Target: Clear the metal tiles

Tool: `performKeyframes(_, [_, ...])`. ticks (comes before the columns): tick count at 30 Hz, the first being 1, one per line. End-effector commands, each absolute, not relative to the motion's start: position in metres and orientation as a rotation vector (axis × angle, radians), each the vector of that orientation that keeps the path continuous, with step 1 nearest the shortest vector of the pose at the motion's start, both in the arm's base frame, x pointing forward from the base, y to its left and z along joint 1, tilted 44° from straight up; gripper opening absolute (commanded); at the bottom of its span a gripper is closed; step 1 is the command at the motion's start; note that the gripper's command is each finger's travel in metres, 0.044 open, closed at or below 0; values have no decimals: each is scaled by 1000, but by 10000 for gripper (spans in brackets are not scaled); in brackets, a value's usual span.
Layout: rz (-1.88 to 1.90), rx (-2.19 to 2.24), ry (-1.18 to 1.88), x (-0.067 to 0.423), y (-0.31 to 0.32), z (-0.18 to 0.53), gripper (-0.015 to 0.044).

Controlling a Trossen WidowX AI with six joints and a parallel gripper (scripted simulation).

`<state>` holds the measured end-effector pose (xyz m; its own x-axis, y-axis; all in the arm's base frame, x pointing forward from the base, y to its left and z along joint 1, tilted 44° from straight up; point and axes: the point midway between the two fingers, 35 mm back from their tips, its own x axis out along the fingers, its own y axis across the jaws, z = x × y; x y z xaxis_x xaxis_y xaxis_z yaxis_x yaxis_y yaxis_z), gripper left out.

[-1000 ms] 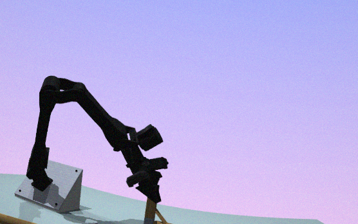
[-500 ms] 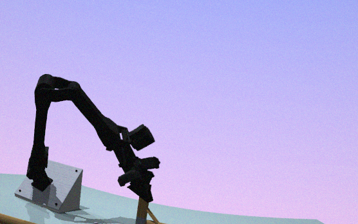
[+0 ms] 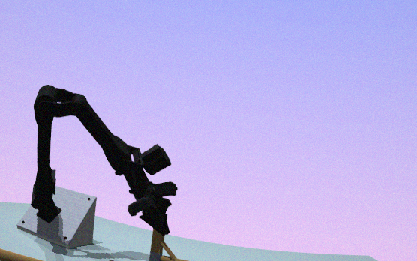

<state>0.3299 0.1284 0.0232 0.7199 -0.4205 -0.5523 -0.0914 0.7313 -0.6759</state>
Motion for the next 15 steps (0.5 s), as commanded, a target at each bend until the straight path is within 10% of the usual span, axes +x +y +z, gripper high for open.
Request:
performKeyframes(1, [-201,-735,746,323,127,25,0])
performKeyframes(15, [-204,-736,746,318,117,33,0])
